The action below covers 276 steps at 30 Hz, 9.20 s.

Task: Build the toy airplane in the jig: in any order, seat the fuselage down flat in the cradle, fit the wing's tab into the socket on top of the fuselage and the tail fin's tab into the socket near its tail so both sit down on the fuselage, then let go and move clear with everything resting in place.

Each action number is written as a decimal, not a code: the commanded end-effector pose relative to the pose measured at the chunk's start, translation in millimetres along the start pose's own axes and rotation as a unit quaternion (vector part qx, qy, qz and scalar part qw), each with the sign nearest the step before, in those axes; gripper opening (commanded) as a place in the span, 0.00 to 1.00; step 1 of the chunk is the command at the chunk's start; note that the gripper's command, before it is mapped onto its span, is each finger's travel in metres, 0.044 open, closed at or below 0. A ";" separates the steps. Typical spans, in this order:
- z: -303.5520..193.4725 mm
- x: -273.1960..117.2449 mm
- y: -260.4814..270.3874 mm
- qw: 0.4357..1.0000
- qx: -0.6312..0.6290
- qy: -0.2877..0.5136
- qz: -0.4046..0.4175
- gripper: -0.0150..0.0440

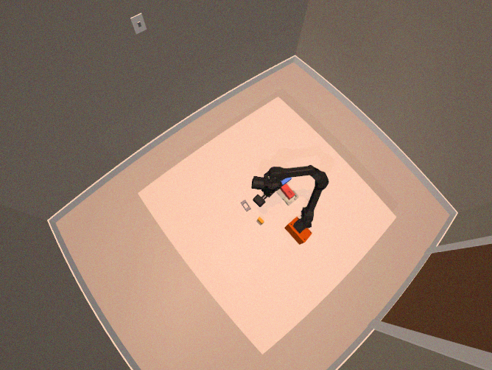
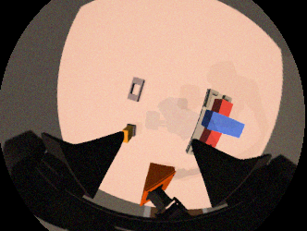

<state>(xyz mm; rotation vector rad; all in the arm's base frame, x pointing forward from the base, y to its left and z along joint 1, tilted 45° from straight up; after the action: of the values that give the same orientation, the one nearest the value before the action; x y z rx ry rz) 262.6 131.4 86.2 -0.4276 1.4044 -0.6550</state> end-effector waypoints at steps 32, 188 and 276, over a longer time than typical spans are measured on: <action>-89.0 94.0 75.0 0.999 0.021 0.010 -0.033 1.00; -20.3 22.6 -70.7 0.999 0.039 0.013 -0.004 0.25; -35.8 65.5 -184.6 0.996 0.075 0.007 -0.039 0.37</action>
<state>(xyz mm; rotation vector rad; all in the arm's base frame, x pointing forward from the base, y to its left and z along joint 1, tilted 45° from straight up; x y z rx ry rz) 199.7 -42.6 151.2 -0.3570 1.3541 -0.8227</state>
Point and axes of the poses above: the point midway between the two fingers, 35 mm back from their tips, its own x axis out along the fingers, its own y axis across the jaws, z = x × y, the point moved 5 cm from there along -x, back along the fingers, and after that the axes turned 14 degrees about x, right-handed, at the moved point
